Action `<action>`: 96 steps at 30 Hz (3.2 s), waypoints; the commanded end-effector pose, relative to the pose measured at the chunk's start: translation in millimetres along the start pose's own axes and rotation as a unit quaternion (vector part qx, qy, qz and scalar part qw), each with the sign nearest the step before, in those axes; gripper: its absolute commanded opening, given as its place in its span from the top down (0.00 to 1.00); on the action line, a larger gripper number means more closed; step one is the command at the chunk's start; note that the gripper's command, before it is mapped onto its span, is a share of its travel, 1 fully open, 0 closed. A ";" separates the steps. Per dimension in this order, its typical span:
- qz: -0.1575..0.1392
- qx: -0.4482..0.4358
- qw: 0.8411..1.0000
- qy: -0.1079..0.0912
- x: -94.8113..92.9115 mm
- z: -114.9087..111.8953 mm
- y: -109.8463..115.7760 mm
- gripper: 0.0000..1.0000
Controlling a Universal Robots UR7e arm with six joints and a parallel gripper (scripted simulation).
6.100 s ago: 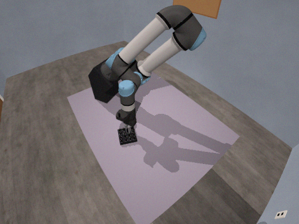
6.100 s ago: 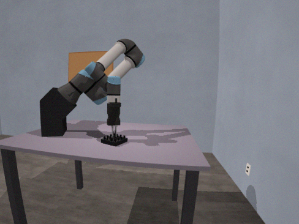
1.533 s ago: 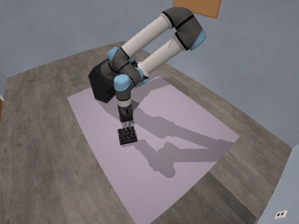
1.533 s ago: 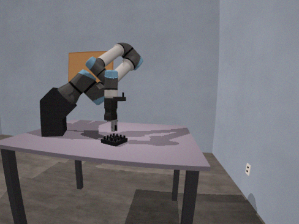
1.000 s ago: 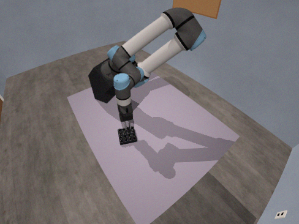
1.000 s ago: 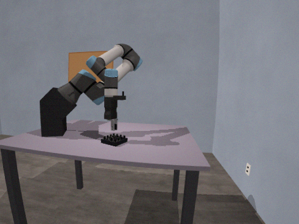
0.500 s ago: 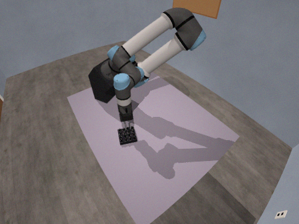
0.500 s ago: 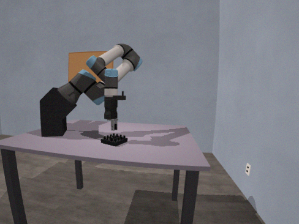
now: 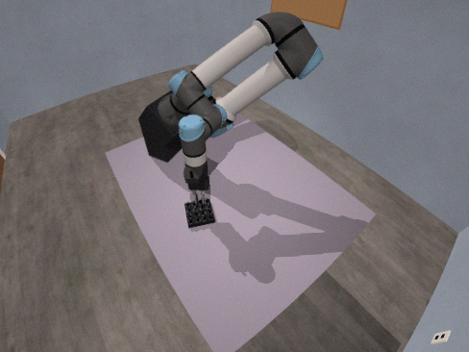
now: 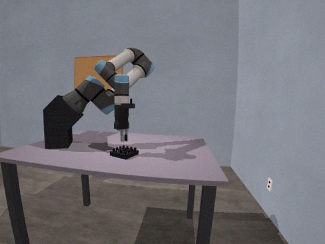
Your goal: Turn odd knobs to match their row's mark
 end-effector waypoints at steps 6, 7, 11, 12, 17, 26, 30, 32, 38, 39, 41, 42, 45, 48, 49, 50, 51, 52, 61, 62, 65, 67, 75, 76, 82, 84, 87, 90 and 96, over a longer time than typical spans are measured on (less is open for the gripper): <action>0.002 -0.129 0.992 0.003 3.1 0.8 -2.9 0.54; 0.002 -0.149 0.989 0.003 3.6 1.0 -3.2 0.54; 0.002 -0.222 0.975 0.003 5.3 1.6 -3.7 0.54; 0.002 -0.240 0.971 0.003 5.8 1.7 -3.7 0.54; 0.002 -0.327 0.945 0.002 7.9 2.2 -3.4 0.54; 0.003 -0.452 0.892 0.002 11.3 2.1 -1.5 0.54; 0.003 -0.514 0.858 0.002 13.0 1.6 0.2 0.54; 0.003 -0.541 0.841 0.002 13.8 1.2 1.1 0.54; 0.003 -0.586 0.810 0.002 15.1 0.3 2.7 0.54; 0.003 -0.595 0.804 0.002 15.4 0.1 3.1 0.54; 0.003 -0.611 0.791 0.001 15.9 -0.3 3.8 0.54; 0.003 -0.618 0.786 0.001 16.1 -0.5 4.1 0.54; 0.003 -0.635 0.773 0.001 16.7 -1.0 4.8 0.54; 0.003 -0.646 0.764 0.001 17.0 -1.3 5.4 0.54; 0.003 -0.648 0.762 0.001 17.1 -1.4 5.5 0.54; 0.003 -0.650 0.760 0.001 17.1 -1.5 5.6 0.54; 0.003 -0.651 0.759 0.001 17.2 -1.5 5.6 0.54; 0.003 -0.653 0.758 0.001 17.2 -1.5 5.7 0.54; 0.003 -0.654 0.757 0.001 17.3 -1.6 5.8 0.54; 0.003 -0.654 0.757 0.001 17.3 -1.6 5.8 0.54; 0.003 -0.654 0.757 0.001 17.3 -1.6 5.8 0.54; 0.003 -0.654 0.757 0.001 17.3 -1.6 5.8 0.54; 0.003 -0.654 0.757 0.001 17.3 -1.6 5.8 0.54; 0.003 -0.654 0.757 0.001 17.3 -1.6 5.8 0.54; 0.003 -0.654 0.757 0.001 17.3 -1.6 5.8 0.54; 0.003 -0.654 0.757 0.001 17.3 -1.6 5.8 0.54; 0.003 -0.654 0.757 0.001 17.3 -1.6 5.8 0.54; 0.003 -0.654 0.757 0.001 17.3 -1.6 5.8 0.54; 0.003 -0.654 0.757 0.001 17.2 -1.6 5.8 0.54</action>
Point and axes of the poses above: the point where the finger pads meet when closed, its own x axis back along the fingers, its own z axis across the jaws, y = z × x, the point moved 5 cm from there along x, back along the fingers, and after that the axes turned 13 degrees about -x, right-handed, at the moved point
